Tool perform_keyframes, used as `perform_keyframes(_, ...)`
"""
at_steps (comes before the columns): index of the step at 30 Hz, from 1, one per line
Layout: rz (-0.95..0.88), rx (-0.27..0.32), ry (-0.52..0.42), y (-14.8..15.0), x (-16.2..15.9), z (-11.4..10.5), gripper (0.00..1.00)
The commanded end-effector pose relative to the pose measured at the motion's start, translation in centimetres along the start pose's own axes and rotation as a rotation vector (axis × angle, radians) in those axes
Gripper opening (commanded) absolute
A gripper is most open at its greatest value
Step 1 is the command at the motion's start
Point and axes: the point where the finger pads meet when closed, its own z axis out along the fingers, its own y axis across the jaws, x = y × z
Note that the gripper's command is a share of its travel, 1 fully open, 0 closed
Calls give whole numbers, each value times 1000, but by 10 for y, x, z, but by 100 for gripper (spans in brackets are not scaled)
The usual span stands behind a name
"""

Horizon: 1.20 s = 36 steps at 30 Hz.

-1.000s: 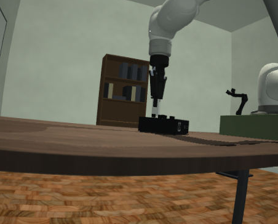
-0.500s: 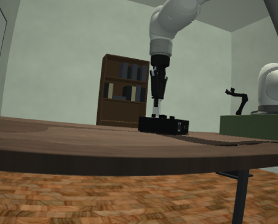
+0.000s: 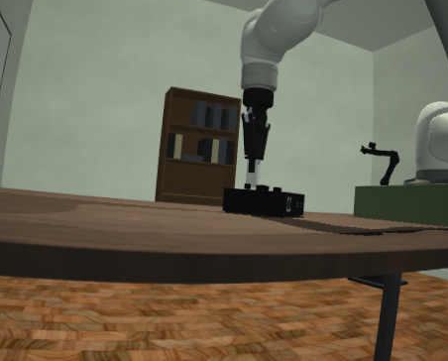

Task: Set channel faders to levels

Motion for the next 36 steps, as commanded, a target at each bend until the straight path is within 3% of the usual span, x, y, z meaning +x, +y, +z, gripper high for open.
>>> perform_keyframes(1,0,0,0,0,0,0,0)
perform_keyframes(29,0,0,0,0,-6,-1,0)
perform_keyframes(36,0,0,0,0,-6,-17,0)
